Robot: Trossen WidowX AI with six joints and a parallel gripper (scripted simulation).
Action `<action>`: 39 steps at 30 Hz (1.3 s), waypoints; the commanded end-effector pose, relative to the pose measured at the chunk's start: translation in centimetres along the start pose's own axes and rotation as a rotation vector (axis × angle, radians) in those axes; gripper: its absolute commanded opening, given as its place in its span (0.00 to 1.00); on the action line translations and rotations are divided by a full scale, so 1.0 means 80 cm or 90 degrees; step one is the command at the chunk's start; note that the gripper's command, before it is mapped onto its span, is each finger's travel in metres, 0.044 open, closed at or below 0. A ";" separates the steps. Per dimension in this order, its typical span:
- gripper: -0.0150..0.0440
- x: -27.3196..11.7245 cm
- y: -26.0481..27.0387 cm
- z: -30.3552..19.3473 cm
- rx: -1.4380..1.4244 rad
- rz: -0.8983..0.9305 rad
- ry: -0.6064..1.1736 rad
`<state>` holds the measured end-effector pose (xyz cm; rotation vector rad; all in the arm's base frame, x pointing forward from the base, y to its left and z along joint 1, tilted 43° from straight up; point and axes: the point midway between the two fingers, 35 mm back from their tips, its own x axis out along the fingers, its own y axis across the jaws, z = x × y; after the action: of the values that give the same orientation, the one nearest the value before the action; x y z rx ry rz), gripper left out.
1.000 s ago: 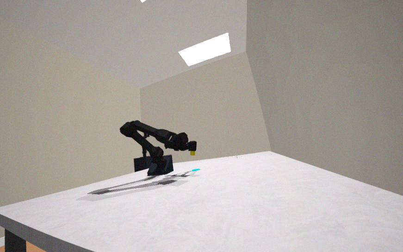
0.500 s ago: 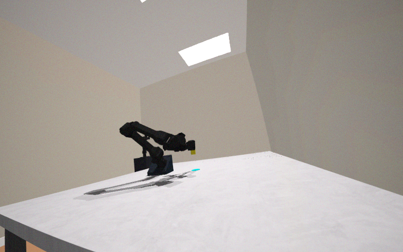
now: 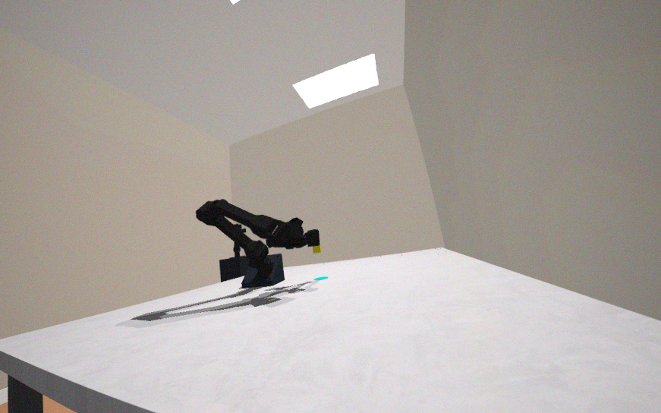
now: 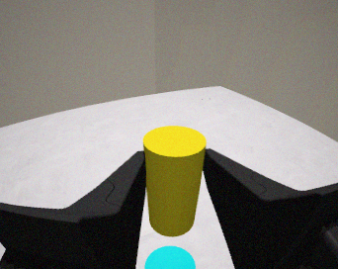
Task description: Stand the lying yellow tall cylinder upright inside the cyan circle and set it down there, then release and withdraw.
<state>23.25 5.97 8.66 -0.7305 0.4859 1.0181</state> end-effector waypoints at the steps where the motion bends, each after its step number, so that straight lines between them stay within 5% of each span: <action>1: 0.43 0.000 0.000 0.001 -0.005 0.000 -0.005; 39: 0.43 0.014 0.000 -0.132 -0.004 0.001 0.004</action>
<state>23.35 -0.77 1.40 -0.7411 0.4909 1.0189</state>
